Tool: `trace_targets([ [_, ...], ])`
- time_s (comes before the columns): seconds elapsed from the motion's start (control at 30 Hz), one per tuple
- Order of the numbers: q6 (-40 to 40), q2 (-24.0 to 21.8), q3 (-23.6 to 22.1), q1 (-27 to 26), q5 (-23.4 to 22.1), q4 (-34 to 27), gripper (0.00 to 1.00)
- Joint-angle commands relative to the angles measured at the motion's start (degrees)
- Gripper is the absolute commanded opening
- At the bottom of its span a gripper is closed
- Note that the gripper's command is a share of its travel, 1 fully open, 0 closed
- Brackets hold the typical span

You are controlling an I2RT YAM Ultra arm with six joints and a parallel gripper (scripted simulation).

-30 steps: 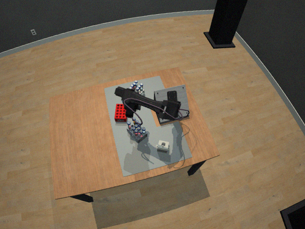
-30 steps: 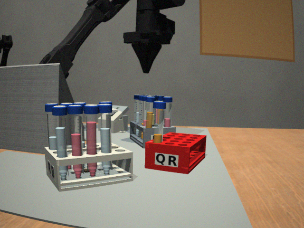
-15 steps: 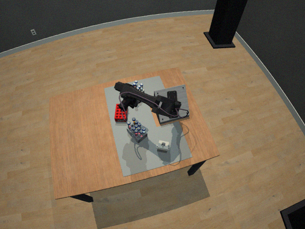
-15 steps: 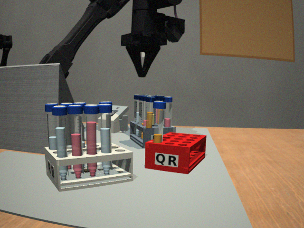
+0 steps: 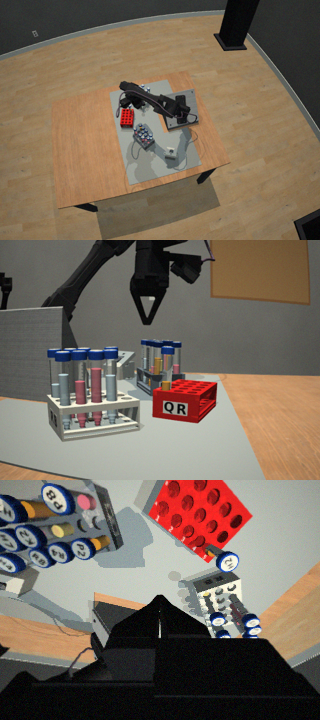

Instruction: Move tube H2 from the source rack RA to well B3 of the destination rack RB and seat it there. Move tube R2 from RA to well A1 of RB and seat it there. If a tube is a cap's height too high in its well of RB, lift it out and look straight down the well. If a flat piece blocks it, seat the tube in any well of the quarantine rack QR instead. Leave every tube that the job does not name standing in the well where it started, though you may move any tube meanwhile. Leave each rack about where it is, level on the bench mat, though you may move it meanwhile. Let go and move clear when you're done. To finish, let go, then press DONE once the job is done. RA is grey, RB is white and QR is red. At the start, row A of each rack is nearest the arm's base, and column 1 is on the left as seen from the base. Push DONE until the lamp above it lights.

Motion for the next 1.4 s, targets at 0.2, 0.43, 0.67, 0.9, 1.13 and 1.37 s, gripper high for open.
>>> trace_targets([
  [0.2,17.7,0.8,1.9,-2.1,0.9,1.6,0.00],
  [0.43,29.0,0.8,1.1,-1.9,0.9,1.6,0.00],
  [0.67,29.5,1.4,0.8,-1.4,0.8,1.3,0.00],
  [0.9,29.5,1.4,0.8,-1.4,0.8,1.4,0.00],
  [1.13,20.1,0.3,0.5,-1.5,1.2,2.0,0.00],
  [1.37,10.9,0.1,0.4,-1.5,1.2,2.0,0.00],
])
